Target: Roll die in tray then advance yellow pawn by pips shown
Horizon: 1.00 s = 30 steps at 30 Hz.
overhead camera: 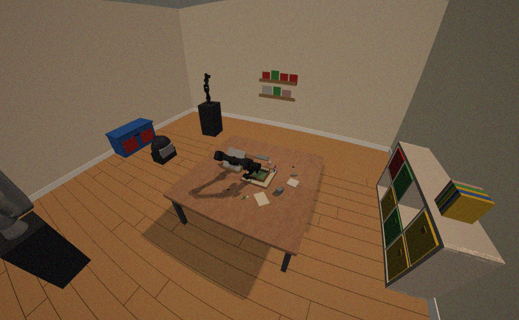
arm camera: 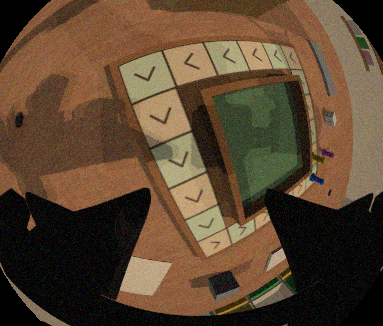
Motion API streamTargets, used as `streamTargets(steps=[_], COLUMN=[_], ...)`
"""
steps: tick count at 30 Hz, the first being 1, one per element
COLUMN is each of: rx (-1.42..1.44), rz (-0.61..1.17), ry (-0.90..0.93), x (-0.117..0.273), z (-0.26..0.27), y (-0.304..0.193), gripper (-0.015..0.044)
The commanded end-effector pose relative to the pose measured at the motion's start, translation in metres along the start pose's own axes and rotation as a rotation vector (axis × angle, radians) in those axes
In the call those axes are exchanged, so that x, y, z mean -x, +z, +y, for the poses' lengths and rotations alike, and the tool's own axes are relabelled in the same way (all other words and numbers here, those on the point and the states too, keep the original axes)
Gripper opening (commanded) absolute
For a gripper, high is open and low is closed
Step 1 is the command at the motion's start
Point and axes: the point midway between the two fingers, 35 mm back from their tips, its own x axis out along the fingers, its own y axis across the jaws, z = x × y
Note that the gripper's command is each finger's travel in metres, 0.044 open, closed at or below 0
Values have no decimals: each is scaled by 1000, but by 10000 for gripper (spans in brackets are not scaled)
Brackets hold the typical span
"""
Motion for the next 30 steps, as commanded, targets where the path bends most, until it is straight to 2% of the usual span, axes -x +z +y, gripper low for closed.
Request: streamTargets(steps=[1, 5, 14, 30], rx=[-11, -225, -818, -1437], rz=[-1, -25, -42, 7], ry=[0, 5, 67, 131], x=[0, 0, -9, -37], z=[-2, -35, -134, -240], y=[-1, -12, -22, 11], gripper=[374, 275, 275, 275])
